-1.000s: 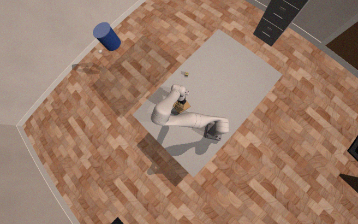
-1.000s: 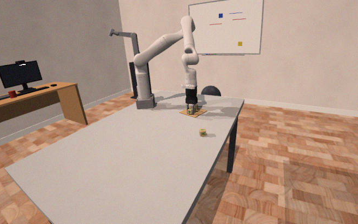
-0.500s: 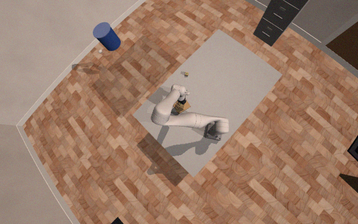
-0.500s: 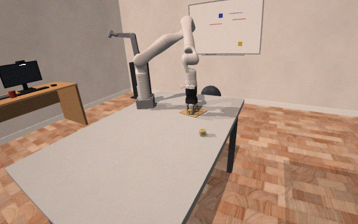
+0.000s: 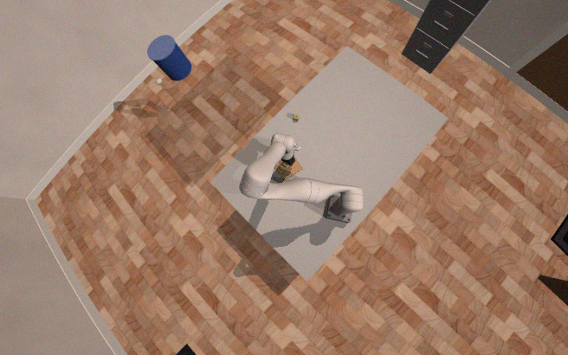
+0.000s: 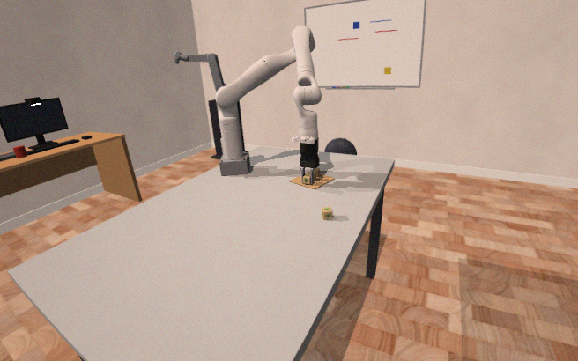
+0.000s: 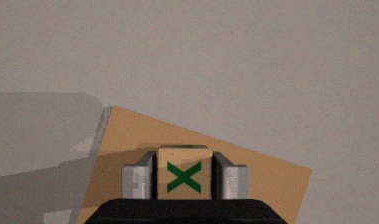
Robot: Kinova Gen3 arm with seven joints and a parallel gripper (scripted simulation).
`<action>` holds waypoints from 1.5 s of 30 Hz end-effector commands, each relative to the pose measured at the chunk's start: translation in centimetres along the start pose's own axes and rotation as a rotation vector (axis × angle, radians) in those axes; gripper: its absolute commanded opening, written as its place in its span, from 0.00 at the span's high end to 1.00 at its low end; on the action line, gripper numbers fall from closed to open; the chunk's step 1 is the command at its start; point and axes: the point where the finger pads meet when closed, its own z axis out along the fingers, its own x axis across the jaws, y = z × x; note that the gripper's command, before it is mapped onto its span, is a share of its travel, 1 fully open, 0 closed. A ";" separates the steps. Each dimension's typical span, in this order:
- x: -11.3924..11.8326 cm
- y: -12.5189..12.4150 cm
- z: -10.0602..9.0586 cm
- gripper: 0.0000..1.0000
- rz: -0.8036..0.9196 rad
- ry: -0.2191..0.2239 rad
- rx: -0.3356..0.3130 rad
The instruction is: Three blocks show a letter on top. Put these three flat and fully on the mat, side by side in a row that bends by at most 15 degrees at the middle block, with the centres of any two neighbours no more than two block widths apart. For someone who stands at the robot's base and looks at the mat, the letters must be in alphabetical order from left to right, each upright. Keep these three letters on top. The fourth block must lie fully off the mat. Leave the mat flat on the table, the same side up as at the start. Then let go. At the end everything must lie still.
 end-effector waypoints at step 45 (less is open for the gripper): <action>-0.1 0.0 0.4 0.43 0.000 -0.001 0.000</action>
